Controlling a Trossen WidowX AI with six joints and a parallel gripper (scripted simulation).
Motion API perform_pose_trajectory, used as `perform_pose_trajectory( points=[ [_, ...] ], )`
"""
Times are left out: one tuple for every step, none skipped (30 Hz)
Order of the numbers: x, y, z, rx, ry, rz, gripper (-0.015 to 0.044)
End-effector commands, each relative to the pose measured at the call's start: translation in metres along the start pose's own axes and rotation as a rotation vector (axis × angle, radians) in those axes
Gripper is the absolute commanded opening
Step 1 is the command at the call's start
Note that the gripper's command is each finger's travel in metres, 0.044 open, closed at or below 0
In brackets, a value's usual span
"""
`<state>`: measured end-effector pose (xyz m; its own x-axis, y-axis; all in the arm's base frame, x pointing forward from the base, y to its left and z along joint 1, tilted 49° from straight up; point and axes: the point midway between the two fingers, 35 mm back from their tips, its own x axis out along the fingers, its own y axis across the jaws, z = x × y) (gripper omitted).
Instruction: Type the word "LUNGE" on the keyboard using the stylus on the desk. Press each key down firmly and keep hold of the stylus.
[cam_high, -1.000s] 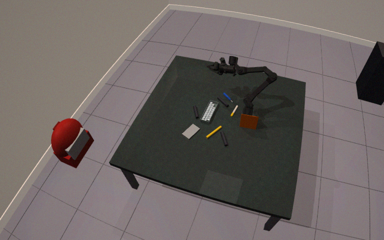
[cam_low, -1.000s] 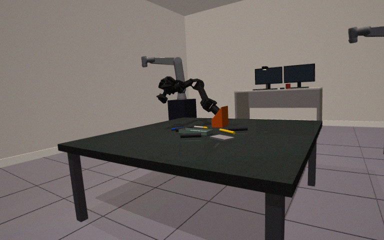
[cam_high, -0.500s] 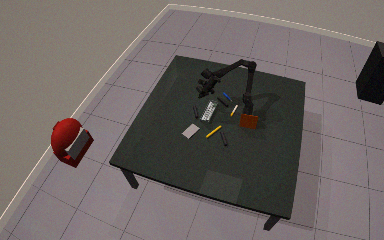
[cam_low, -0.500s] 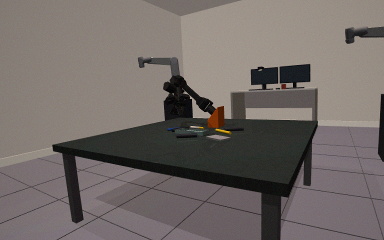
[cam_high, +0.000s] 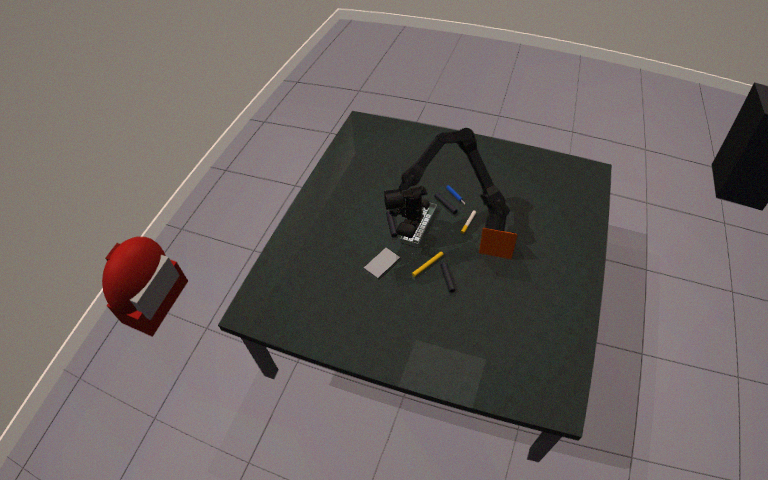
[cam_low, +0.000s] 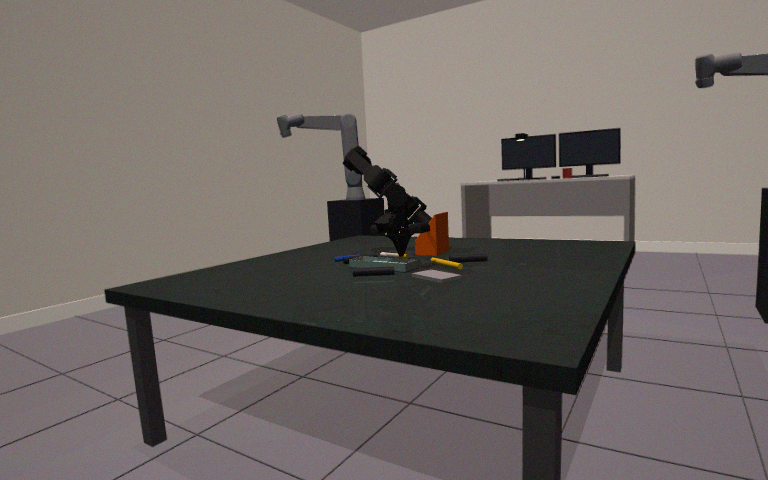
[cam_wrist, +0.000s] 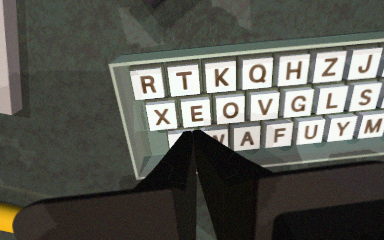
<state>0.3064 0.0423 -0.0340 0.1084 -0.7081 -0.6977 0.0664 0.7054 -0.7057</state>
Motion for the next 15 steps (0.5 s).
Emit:
perform_pose_trajectory(
  points=[
    [0.0, 0.001, 0.002, -0.014, -0.004, -0.043, 0.0],
    [0.0, 0.001, 0.002, -0.014, -0.004, -0.043, 0.0],
    [0.0, 0.001, 0.002, -0.014, -0.004, -0.043, 0.0],
    [0.0, 0.001, 0.002, -0.014, -0.004, -0.043, 0.0],
    [0.0, 0.001, 0.002, -0.014, -0.004, -0.043, 0.0],
    [0.0, 0.001, 0.002, -0.014, -0.004, -0.043, 0.0],
    [0.0, 0.001, 0.002, -0.014, -0.004, -0.043, 0.0],
    [0.0, 0.001, 0.002, -0.014, -0.004, -0.043, 0.0],
    [0.0, 0.001, 0.002, -0.014, -0.004, -0.043, 0.0],
    [0.0, -0.001, 0.002, -0.014, -0.004, -0.043, 0.0],
    [-0.001, -0.008, 0.003, -0.014, -0.004, -0.043, 0.0],
    [-0.001, -0.019, 0.004, -0.014, -0.004, -0.042, 0.0],
    [-0.002, -0.034, 0.005, -0.015, -0.004, -0.042, 0.0],
    [-0.002, -0.048, 0.004, -0.015, -0.003, -0.043, 0.0],
    [-0.003, -0.06, 0.004, -0.015, -0.003, -0.045, 0.0]
  ],
)
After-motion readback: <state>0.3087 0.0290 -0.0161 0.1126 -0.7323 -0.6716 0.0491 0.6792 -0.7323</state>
